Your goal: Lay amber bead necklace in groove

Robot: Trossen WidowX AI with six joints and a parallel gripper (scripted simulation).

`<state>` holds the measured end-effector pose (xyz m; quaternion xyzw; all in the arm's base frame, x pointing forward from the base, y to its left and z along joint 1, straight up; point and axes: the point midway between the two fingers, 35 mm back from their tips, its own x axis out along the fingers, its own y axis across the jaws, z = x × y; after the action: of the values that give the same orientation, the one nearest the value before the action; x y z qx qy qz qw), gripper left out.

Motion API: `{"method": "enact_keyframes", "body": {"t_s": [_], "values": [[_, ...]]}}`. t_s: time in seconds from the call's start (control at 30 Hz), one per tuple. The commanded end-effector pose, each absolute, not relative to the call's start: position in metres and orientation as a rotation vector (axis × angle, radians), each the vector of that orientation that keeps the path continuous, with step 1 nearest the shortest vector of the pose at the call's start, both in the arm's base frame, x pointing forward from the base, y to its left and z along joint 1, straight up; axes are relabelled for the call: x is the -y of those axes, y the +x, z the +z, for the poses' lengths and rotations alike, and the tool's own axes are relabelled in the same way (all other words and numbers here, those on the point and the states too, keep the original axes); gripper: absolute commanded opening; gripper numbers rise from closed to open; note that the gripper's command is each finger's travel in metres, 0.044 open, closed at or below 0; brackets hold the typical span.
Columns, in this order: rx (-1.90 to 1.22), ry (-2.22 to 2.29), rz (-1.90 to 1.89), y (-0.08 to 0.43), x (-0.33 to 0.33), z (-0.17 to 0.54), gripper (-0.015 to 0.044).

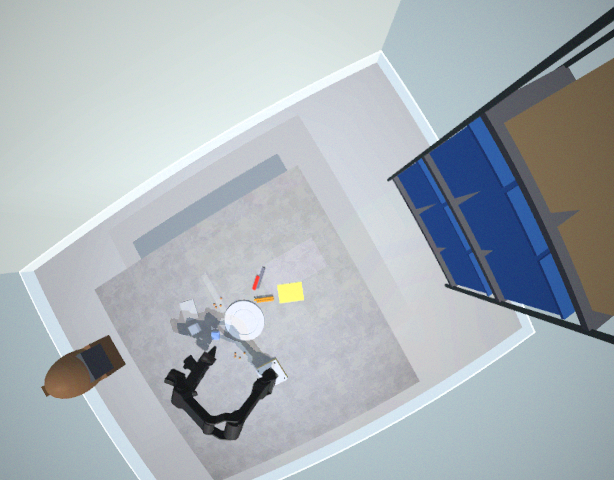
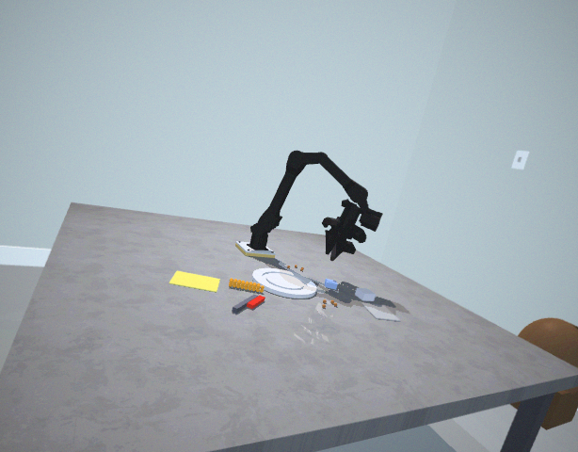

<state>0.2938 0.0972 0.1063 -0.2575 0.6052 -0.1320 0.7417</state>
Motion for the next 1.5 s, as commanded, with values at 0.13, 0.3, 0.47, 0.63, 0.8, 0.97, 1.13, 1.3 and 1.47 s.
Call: {"method": "enact_keyframes", "body": {"t_s": [0.13, 0.3, 0.47, 0.63, 0.8, 0.97, 1.13, 1.3, 1.47], "values": [[-1.444, -0.514, -0.243, 0.323, -0.050, 0.103, 0.0200], [-1.511, -0.491, -0.184, 0.337, -0.017, 0.099, 0.0200], [-1.571, -0.472, -0.096, 0.347, 0.016, 0.095, 0.0200], [-1.606, -0.441, -0.015, 0.353, 0.052, 0.091, 0.0200], [-1.618, -0.403, 0.059, 0.355, 0.091, 0.089, 0.0200], [-1.609, -0.387, 0.119, 0.354, 0.131, 0.086, 0.0200], [-1.588, -0.385, 0.190, 0.350, 0.168, 0.084, 0.0200], [-1.539, -0.385, 0.306, 0.342, 0.203, 0.080, 0.0200], [-1.516, -0.388, 0.345, 0.339, 0.215, 0.079, 0.0200]]}}
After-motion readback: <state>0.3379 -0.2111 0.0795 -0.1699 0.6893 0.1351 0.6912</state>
